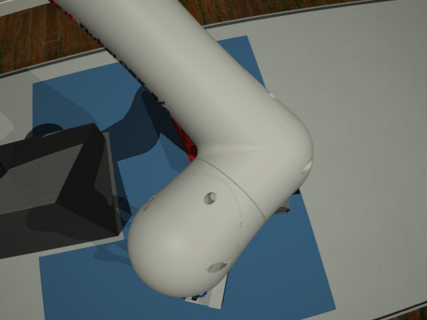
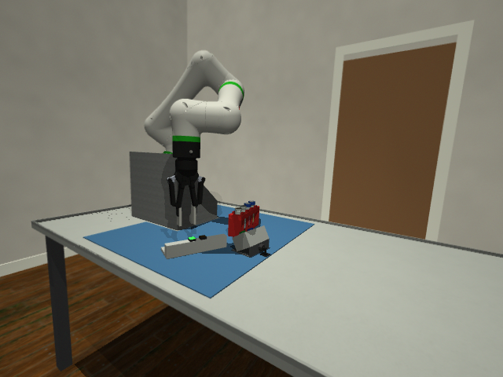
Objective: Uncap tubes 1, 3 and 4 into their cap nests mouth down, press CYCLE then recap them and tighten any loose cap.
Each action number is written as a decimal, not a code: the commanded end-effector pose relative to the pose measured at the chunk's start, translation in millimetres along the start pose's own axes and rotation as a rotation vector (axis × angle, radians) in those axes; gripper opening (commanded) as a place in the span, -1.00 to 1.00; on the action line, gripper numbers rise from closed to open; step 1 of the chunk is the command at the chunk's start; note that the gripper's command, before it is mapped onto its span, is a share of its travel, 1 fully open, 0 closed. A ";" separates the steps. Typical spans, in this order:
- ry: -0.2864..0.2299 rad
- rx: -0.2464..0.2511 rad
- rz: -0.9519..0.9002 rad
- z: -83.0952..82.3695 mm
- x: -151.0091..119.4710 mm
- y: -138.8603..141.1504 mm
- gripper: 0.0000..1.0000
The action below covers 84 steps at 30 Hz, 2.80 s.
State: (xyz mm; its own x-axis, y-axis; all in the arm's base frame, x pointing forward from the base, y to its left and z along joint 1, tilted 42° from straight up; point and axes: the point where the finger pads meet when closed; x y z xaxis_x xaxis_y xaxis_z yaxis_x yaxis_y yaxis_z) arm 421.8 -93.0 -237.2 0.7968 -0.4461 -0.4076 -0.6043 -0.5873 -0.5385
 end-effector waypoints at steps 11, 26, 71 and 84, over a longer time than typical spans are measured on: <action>0.001 0.000 0.000 58.5 1.0 -0.2 -0.41; 0.001 0.000 0.000 70.0 0.8 -0.1 -0.41; 0.001 0.000 0.000 43.0 0.7 -0.1 -1.00; 0.001 0.000 0.000 -17.0 0.6 0.0 -1.00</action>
State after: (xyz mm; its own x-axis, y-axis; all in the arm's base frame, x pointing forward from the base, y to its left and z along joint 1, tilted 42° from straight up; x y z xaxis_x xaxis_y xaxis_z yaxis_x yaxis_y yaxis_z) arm 422.2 -95.3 -235.2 0.7969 -0.4463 -0.4071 -0.6041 -0.5874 -0.5386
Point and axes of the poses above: the point where the finger pads meet when closed, its own z axis out along the fingers, its own y axis across the jaws, x = y × z, and after that the axes turned 13 degrees about z, right-handed
